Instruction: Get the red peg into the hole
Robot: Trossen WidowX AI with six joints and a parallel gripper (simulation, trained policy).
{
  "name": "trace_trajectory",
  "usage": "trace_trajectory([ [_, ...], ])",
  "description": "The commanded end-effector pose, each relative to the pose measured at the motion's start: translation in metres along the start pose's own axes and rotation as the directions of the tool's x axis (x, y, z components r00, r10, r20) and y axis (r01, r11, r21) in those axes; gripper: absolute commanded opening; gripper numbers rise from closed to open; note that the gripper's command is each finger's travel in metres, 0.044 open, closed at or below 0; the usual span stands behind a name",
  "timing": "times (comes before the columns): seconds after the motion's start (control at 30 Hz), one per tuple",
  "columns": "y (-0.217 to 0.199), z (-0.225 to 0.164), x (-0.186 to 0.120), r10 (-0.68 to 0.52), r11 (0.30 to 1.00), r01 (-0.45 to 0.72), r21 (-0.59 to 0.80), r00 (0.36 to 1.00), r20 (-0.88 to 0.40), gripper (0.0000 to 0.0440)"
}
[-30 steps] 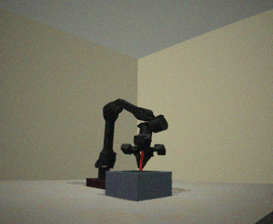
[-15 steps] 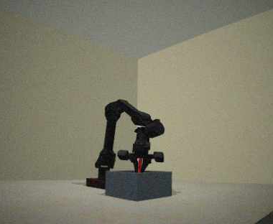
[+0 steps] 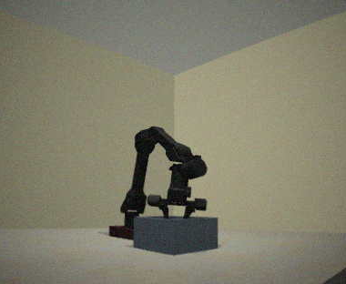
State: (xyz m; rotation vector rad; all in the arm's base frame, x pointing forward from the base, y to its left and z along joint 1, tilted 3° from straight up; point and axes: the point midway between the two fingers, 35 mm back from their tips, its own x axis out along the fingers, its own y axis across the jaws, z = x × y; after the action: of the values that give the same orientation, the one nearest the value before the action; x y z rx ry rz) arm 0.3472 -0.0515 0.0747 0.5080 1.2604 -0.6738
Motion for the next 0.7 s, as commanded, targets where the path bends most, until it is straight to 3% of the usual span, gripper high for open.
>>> trace_trajectory([
  [0.0, 0.009, 0.010, -0.005, 0.032, 0.999, -0.032, -0.006, 0.999, -0.002, 0.0291],
  [0.2, 0.023, 0.025, -0.014, 0.074, 0.997, -0.075, -0.011, 0.997, -0.023, 0.0440],
  [0.67, 0.065, 0.050, -0.049, 0.200, 0.978, -0.203, -0.047, 0.978, -0.055, 0.0440],
])
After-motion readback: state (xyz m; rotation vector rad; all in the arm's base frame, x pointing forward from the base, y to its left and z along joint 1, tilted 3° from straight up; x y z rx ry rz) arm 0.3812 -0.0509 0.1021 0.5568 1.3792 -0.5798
